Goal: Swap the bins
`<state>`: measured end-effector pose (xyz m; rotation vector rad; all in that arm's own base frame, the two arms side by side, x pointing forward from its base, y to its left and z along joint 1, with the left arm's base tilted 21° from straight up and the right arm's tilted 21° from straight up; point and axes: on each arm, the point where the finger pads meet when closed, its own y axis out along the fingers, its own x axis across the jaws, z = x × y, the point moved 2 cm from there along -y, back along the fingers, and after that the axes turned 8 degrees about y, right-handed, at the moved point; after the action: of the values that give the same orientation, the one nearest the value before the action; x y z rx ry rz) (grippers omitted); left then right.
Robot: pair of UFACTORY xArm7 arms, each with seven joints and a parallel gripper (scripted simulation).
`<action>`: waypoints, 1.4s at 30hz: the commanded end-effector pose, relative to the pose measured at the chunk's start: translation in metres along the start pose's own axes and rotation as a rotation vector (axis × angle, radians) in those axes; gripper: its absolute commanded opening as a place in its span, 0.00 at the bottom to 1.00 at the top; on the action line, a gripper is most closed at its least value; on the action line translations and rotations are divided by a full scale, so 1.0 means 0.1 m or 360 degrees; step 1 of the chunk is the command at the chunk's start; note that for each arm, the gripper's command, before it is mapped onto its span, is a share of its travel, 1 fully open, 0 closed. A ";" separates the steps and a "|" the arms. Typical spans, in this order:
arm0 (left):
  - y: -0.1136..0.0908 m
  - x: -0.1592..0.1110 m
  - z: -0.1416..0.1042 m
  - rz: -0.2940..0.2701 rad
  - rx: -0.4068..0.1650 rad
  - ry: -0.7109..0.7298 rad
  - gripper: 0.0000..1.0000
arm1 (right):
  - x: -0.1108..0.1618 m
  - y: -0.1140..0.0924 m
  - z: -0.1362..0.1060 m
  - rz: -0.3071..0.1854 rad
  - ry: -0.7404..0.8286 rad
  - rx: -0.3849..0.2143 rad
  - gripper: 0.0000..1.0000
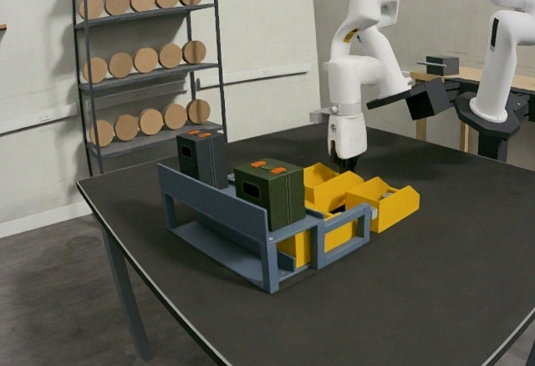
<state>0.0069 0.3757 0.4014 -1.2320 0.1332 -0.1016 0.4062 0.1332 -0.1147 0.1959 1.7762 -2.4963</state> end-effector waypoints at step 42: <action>-0.02 0.00 0.01 0.0000 0.0007 -0.0001 1.00 | 0.33 -0.01 0.03 0.0005 0.0000 -0.0005 0.00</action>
<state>0.0069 0.3757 0.4014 -1.2320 0.1332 -0.1016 0.3743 0.1294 -0.1180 0.1955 1.7760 -2.4966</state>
